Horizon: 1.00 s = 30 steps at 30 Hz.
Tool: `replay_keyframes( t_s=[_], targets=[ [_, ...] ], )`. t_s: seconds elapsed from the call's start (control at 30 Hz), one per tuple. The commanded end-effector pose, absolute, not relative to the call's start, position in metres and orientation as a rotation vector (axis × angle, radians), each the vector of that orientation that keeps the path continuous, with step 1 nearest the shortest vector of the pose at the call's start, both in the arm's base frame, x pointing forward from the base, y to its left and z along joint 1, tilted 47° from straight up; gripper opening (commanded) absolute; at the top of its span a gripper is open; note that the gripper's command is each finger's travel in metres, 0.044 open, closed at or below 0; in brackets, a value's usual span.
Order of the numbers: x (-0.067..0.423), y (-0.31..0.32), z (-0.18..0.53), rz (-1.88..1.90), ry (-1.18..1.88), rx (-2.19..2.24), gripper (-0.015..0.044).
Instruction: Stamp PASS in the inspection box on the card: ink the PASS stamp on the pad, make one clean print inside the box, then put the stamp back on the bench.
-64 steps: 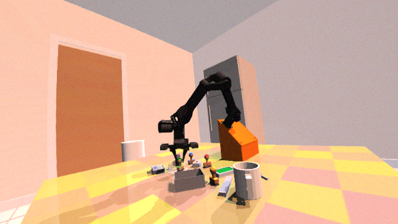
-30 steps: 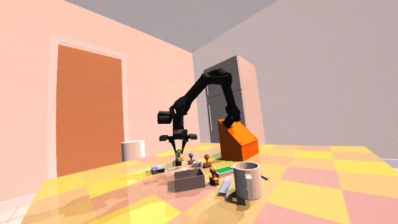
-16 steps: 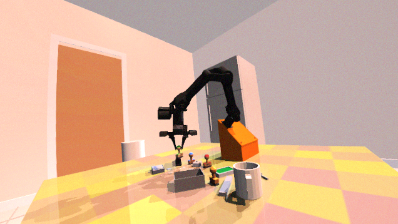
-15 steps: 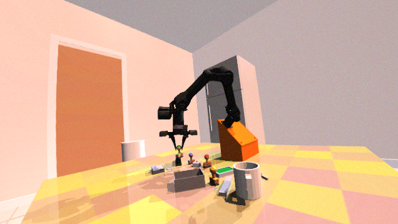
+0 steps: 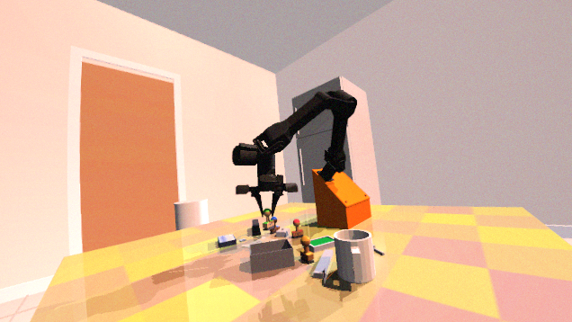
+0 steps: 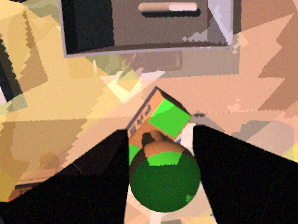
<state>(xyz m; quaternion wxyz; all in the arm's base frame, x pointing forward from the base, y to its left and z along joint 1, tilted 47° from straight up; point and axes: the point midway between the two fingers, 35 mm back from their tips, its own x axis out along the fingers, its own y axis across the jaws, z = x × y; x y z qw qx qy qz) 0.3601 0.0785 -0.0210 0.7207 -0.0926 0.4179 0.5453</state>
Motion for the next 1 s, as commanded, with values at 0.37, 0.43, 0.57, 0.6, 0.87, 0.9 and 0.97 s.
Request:
replay_keyframes(
  t_s=[0.37, 0.43, 0.57, 0.6, 0.87, 0.9, 0.97],
  targets=[
    [0.359, 0.096, -0.025, 1.205, 0.932, -0.193, 0.0],
    [0.36, 0.098, -0.027, 1.204, 0.933, -0.193, 0.0],
    [0.36, 0.103, -0.032, 1.204, 0.933, -0.193, 0.0],
    [0.36, 0.104, -0.033, 1.204, 0.933, -0.193, 0.0],
    [0.36, 0.114, -0.042, 1.205, 0.933, -0.192, 0.0],
    [0.36, 0.115, -0.043, 1.205, 0.933, -0.192, 0.0],
    [0.359, 0.117, -0.045, 1.205, 0.932, -0.192, 0.0]
  ],
)
